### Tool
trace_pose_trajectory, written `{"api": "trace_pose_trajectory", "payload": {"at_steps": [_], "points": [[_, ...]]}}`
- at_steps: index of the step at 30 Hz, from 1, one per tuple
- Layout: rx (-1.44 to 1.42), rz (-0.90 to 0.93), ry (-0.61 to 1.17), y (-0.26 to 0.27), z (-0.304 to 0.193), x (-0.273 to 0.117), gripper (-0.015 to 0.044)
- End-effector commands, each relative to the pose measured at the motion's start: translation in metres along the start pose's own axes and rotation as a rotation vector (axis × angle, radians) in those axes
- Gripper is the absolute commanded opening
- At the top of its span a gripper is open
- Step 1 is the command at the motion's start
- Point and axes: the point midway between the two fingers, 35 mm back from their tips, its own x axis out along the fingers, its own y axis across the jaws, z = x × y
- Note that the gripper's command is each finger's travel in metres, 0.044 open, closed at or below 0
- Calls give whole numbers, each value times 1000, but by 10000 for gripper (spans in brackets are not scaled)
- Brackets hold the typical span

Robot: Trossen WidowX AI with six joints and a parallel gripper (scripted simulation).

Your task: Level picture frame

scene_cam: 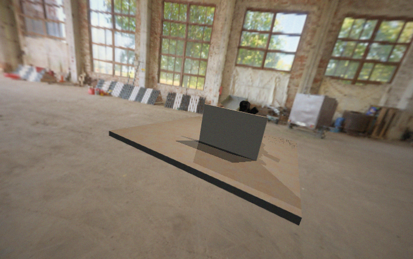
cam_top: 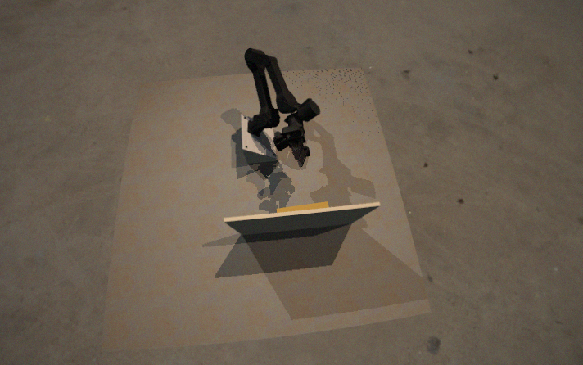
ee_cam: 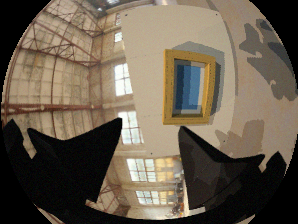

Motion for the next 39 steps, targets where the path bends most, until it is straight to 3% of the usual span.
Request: {"api": "trace_pose_trajectory", "payload": {"at_steps": [1, 39], "points": [[18, 23, -14, 10, 8, -20, 260], [-2, -22, -26, 17, 16, -33, 260]]}}
